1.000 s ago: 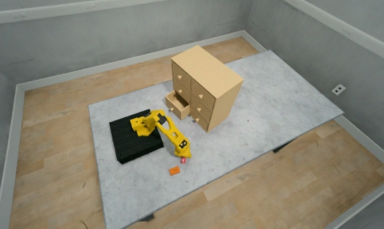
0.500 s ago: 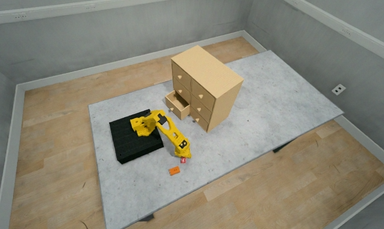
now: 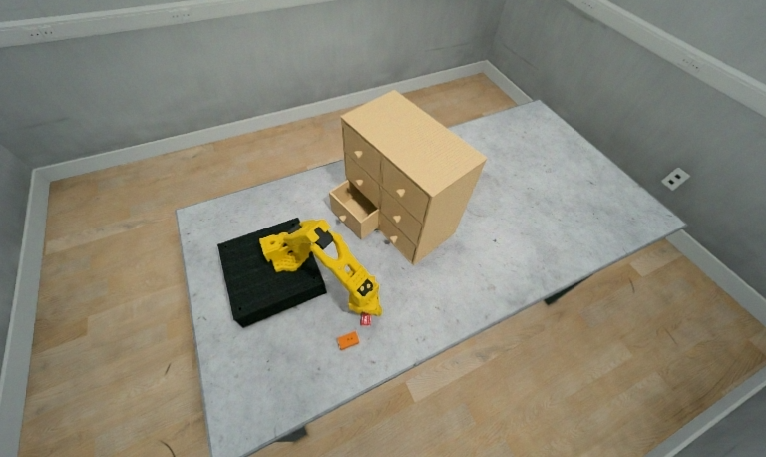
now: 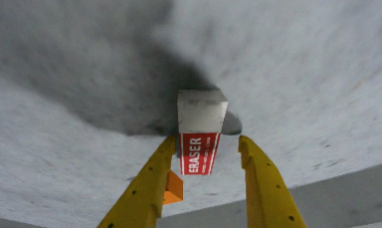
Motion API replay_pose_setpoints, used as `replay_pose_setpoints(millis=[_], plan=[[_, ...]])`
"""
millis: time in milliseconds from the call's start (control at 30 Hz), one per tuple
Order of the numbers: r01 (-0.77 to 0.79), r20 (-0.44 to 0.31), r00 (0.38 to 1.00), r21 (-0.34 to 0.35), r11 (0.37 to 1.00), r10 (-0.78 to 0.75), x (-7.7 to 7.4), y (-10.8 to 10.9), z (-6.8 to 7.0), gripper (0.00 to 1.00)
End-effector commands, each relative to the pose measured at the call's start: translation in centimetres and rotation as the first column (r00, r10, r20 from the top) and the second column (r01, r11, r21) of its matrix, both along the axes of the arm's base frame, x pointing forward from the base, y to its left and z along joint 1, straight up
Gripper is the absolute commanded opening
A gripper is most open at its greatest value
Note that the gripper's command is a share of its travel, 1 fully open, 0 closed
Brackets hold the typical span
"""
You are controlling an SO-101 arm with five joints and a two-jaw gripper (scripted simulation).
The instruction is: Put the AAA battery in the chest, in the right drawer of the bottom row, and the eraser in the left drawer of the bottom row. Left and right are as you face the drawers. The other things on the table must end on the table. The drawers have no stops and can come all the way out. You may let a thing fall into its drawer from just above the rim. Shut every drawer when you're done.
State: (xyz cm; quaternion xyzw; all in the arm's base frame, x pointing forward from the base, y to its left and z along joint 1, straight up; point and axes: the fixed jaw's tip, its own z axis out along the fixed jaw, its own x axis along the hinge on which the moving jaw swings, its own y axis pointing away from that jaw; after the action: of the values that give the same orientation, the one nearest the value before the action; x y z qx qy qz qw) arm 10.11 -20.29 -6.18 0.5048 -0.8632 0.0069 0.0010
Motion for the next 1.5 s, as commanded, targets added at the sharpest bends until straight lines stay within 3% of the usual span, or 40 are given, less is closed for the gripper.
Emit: replay_pose_setpoints(millis=[0, 1133, 1467], plan=[[0.0, -0.005, 1.0, 0.013, 1.0, 0.0, -0.1, 0.24, -0.42, 0.27], [0.0, -0.005, 1.0, 0.013, 1.0, 0.0, -0.2, 0.43, -0.51, 0.27], [0.0, -0.005, 1.0, 0.013, 1.0, 0.0, -0.2, 0.43, -0.51, 0.21]])
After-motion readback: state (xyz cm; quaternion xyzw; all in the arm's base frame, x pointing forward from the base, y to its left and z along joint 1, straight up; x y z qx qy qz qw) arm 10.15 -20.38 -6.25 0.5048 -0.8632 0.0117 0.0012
